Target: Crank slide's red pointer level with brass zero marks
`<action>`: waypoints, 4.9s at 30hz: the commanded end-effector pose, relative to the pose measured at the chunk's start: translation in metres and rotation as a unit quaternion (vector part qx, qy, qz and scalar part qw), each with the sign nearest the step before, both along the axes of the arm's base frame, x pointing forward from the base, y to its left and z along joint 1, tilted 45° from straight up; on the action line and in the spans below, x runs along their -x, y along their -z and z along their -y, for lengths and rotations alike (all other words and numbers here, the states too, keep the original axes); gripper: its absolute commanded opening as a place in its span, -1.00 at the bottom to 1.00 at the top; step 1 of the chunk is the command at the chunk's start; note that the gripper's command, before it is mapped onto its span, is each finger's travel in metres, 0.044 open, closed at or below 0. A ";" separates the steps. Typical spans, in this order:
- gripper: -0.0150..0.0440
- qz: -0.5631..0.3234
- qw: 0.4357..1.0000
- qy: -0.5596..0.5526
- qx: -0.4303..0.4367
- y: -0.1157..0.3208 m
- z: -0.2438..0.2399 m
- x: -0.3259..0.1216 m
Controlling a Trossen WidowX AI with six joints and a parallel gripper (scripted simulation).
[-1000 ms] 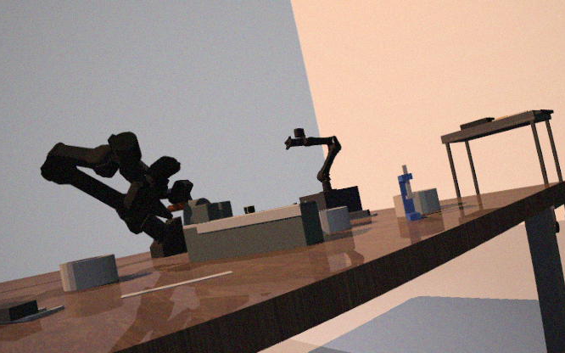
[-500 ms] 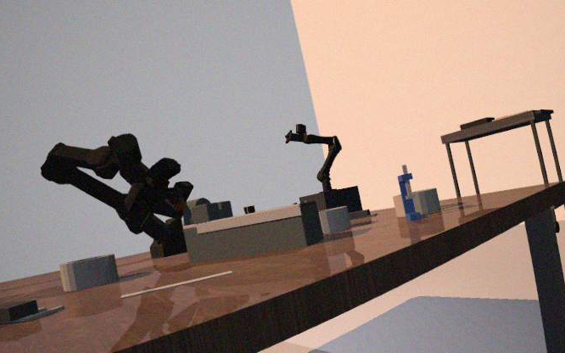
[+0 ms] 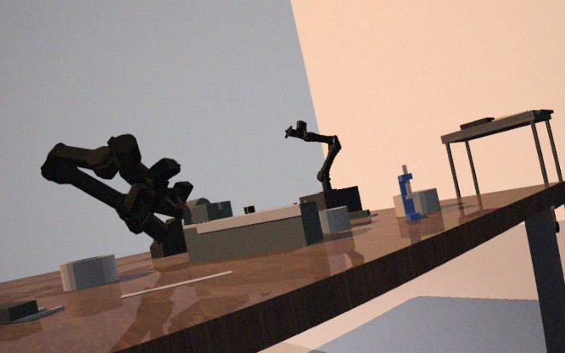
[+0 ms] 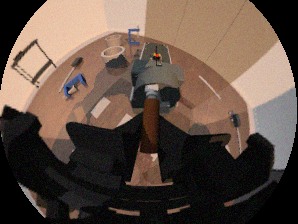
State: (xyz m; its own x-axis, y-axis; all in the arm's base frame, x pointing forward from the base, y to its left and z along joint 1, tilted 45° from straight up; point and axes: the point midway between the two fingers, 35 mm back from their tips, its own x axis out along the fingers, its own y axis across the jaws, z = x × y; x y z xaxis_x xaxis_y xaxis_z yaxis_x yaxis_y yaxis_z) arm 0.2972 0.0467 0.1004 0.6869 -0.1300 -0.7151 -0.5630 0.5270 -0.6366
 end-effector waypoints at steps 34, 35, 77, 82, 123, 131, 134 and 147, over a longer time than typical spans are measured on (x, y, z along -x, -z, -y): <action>-0.49 0.002 1.000 -0.001 0.002 -0.014 0.007 -0.009; -0.49 0.002 1.000 -0.001 0.002 -0.014 0.007 -0.009; -0.49 0.003 1.000 0.000 0.003 -0.007 0.041 -0.028; -0.49 0.003 1.000 0.000 0.003 0.000 0.047 -0.029; -0.49 0.002 1.000 0.000 0.003 0.034 0.051 -0.019; -0.49 0.002 1.000 0.000 0.003 0.036 0.050 -0.018; -0.49 0.002 1.000 0.000 0.003 0.036 0.050 -0.018; -0.49 0.002 1.000 0.000 0.003 0.038 0.049 -0.017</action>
State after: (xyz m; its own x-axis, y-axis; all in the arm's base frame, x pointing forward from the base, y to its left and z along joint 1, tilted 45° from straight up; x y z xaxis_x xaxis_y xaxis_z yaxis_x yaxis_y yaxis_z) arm 0.3181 -0.0045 0.0707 0.7071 -0.1406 -0.6930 -0.5416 0.5224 -0.6586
